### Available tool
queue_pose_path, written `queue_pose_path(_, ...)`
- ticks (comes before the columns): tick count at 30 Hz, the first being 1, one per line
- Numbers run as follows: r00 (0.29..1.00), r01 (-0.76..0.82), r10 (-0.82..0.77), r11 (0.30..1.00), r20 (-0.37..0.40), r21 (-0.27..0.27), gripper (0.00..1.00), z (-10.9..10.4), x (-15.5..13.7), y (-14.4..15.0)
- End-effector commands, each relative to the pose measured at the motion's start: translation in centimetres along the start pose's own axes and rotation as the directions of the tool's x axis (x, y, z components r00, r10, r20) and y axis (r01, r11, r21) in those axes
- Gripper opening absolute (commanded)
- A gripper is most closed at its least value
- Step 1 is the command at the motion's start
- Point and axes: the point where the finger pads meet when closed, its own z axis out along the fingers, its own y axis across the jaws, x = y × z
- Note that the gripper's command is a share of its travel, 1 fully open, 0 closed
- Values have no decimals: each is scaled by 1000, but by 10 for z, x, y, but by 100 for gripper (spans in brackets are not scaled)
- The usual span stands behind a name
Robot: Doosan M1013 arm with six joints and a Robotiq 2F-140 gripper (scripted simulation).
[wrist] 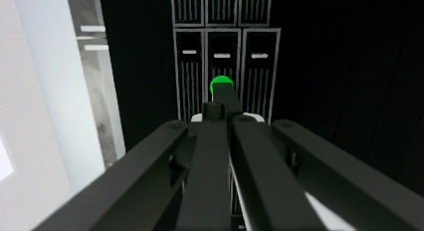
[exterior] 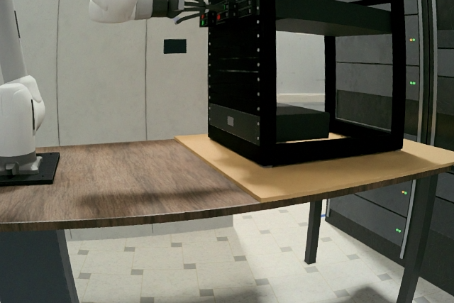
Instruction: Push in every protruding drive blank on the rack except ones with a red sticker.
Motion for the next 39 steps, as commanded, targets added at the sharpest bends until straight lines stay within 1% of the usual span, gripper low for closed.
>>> queue_pose_path(1,1000,0,0,1000,0,1,10,0,0,-1)
queue_pose_path(5,1000,0,0,1000,0,1,10,1,0,-1)
queue_pose_path(11,1000,0,0,1000,0,1,10,10,0,-1)
queue_pose_path(23,1000,0,0,1000,0,1,10,11,0,-1)
queue_pose_path(30,1000,0,0,1000,0,1,10,20,0,-1)
queue_pose_path(39,1000,0,0,1000,0,1,10,20,0,-1)
